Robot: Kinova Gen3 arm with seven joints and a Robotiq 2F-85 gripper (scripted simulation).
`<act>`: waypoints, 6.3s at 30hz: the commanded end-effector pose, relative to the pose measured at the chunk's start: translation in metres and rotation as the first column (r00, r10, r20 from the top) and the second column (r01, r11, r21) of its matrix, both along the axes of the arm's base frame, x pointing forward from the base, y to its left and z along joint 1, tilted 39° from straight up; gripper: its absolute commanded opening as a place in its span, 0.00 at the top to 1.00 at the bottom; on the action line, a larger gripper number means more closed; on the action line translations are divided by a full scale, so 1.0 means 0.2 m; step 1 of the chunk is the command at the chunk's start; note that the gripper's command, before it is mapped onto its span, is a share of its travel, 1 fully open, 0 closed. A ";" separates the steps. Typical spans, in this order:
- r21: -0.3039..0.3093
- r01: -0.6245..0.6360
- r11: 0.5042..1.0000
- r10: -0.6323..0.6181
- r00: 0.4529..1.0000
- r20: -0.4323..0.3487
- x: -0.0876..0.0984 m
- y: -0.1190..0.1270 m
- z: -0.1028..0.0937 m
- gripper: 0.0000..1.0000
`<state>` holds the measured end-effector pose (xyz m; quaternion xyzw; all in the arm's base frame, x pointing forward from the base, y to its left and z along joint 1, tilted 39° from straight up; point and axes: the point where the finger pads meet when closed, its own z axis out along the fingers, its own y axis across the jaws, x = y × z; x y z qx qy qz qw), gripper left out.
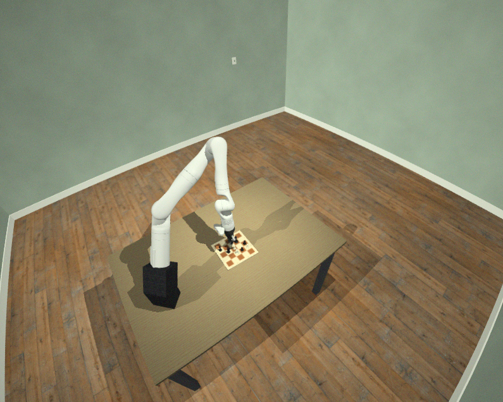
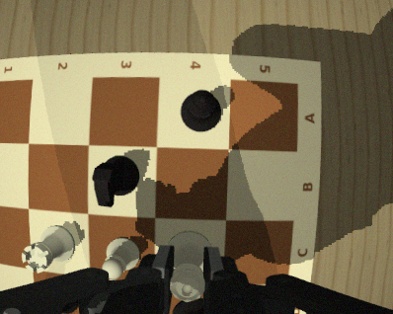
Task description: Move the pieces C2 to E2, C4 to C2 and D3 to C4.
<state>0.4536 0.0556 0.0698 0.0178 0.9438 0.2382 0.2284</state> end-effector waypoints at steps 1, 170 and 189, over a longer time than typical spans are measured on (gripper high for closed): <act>0.000 0.001 1.000 -0.001 1.000 0.001 0.00 0.00 0.00 0.84; 0.000 0.001 1.000 -0.001 1.000 0.001 -0.34 -0.34 0.60 0.00; 0.000 0.001 1.000 -0.001 1.000 0.001 -0.34 -0.34 0.60 0.00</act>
